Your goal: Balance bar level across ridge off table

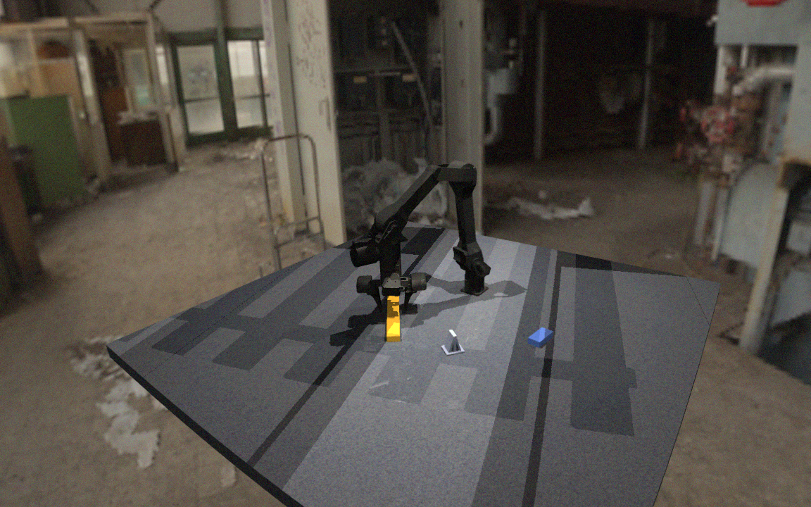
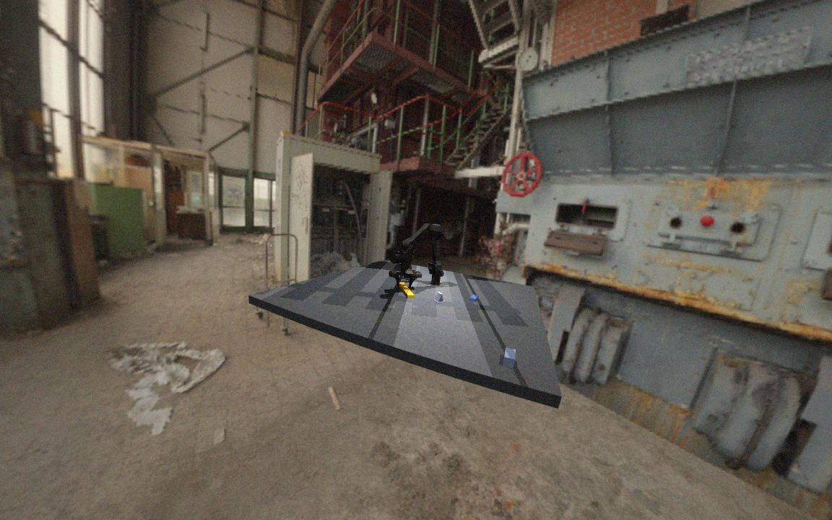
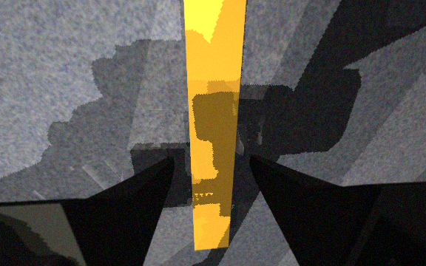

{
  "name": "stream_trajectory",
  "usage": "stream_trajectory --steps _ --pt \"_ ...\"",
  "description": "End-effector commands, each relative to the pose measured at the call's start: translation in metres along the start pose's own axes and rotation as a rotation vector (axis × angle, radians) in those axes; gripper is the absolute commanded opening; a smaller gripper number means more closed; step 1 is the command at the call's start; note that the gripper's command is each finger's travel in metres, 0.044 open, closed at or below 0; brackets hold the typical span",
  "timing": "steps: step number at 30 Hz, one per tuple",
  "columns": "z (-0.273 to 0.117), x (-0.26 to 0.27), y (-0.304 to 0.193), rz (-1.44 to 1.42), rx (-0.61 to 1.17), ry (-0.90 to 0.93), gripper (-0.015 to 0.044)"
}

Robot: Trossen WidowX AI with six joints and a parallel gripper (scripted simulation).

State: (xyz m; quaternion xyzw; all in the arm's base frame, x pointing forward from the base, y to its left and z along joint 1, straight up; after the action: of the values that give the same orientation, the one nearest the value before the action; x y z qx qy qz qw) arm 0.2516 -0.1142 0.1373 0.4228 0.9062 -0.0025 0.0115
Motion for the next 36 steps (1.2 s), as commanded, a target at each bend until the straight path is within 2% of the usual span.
stream_trajectory --steps 1,8,15,22,25,36 --pt "0.002 0.000 0.000 -0.004 -0.004 0.004 0.0315" --pt "0.002 0.000 0.000 -0.004 -0.004 0.004 0.0315" --pt "0.001 0.000 0.000 0.000 0.001 0.002 0.0131" --pt "0.001 0.000 0.000 0.000 0.001 0.002 0.0085" --pt "-0.003 0.000 0.000 0.000 0.001 0.002 0.0006" --pt "-0.030 -0.004 0.002 -0.001 -0.001 0.002 0.0000"
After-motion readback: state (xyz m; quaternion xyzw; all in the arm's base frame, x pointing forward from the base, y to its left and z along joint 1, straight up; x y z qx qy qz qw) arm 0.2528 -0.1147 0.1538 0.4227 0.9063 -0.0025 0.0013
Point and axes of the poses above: the point midway between the two fingers, 35 mm back from their tips, its own z axis out along the fingers, its own x axis across the jaws, y = z × x, the point moved 9 cm from there along -z, back along the fingers, and after that the axes turned 1 degree about -z, right-handed, at the moved point
